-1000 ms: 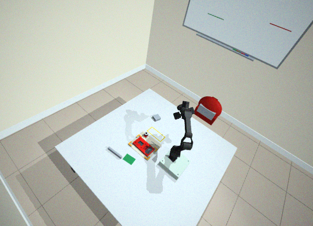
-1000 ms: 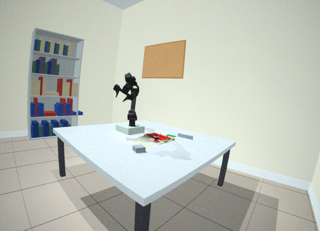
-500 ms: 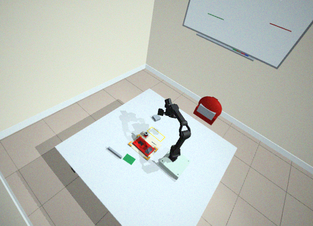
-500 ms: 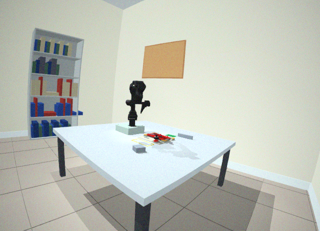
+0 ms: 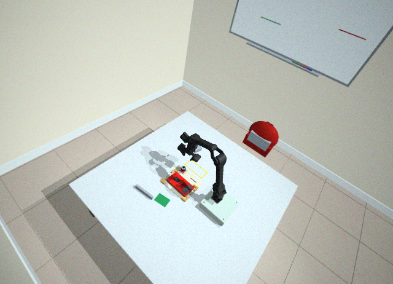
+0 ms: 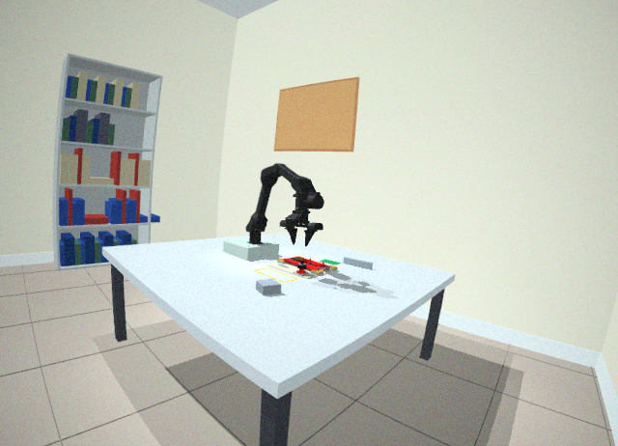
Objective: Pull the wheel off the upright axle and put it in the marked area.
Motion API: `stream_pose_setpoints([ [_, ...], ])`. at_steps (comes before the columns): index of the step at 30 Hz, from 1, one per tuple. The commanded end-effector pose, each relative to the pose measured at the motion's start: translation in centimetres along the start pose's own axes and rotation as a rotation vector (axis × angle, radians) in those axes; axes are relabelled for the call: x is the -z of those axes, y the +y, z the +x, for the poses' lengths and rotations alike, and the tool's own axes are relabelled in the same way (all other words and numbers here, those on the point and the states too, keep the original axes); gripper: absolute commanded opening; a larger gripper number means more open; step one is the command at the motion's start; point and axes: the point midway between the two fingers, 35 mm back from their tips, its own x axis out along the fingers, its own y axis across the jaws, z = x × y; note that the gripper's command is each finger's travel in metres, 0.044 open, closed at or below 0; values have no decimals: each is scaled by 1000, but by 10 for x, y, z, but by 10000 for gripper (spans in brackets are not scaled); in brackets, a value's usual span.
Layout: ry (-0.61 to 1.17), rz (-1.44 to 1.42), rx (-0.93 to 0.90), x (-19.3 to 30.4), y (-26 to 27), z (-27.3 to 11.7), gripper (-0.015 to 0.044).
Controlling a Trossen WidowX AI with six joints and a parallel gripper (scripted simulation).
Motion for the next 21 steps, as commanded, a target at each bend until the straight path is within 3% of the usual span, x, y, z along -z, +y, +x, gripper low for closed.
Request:
stream_pose_setpoints([
  [1, 47, 108, 70, 36, 8, 22, 300],
  [16, 47, 108, 71, 34, 0, 23, 300],
  [21, 47, 108, 71, 35, 0, 53, 300],
])
